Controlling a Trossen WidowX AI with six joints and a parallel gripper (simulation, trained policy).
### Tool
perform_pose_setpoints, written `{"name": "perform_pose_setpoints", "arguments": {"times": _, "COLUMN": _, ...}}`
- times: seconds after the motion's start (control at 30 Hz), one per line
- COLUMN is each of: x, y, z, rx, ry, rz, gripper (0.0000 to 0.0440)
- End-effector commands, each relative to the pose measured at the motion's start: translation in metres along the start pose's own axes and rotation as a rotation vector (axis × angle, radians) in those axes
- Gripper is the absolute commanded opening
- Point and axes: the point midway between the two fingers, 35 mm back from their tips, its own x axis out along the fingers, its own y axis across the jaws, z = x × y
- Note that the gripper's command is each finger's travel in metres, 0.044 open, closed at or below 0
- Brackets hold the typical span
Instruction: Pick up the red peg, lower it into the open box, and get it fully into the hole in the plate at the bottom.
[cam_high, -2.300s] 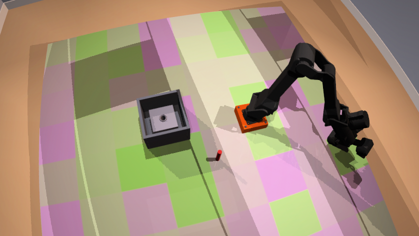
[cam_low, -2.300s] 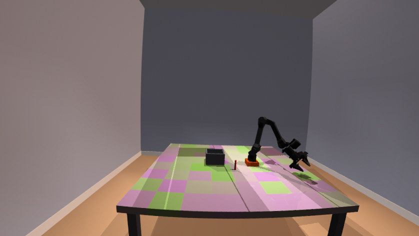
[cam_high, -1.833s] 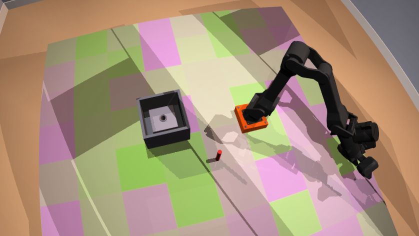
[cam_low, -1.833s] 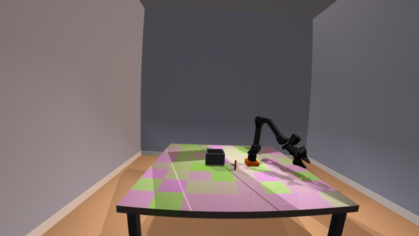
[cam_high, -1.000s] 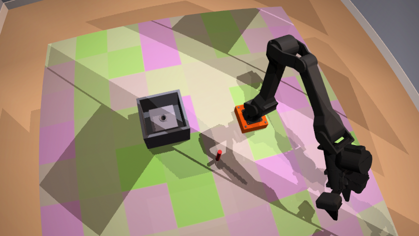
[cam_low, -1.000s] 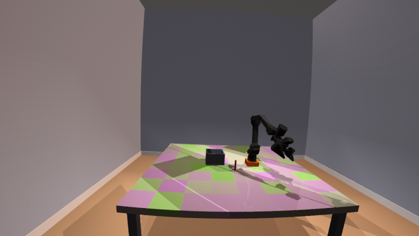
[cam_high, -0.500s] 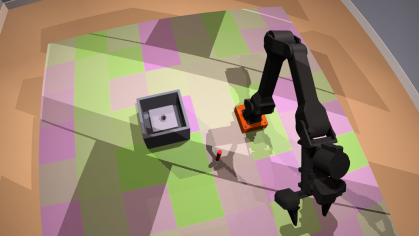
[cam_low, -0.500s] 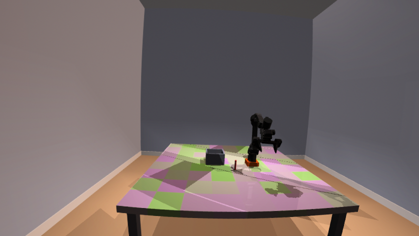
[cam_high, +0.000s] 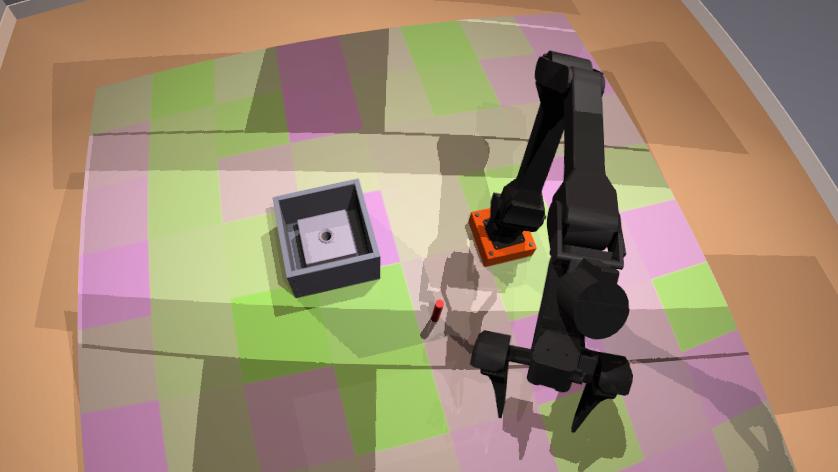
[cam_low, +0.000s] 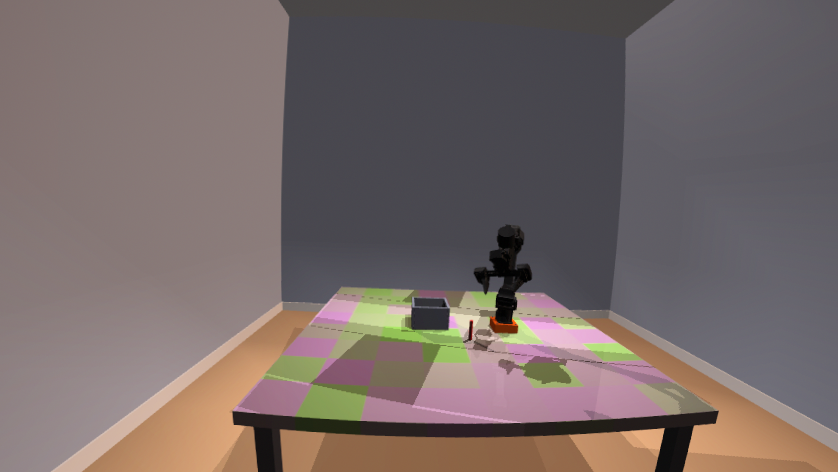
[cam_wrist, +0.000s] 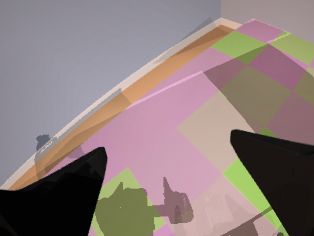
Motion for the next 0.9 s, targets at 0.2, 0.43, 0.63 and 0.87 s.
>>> {"name": "perform_pose_setpoints", "arguments": {"times": 0.2, "x": -0.016, "y": -0.056, "z": -0.009, "rx": 0.281, "ry": 0.048, "rz": -0.142, "gripper": 0.044}}
{"name": "perform_pose_setpoints", "arguments": {"times": 0.43, "x": -0.025, "y": -0.091, "z": -0.03, "rx": 0.489, "ry": 0.104, "rz": -0.26, "gripper": 0.044}}
{"name": "perform_pose_setpoints", "arguments": {"times": 0.63, "x": -0.033, "y": -0.116, "z": -0.055, "rx": 0.664, "ry": 0.156, "rz": -0.365, "gripper": 0.044}}
{"name": "perform_pose_setpoints", "arguments": {"times": 0.87, "x": -0.041, "y": -0.139, "z": -0.087, "rx": 0.862, "ry": 0.218, "rz": -0.493, "gripper": 0.044}}
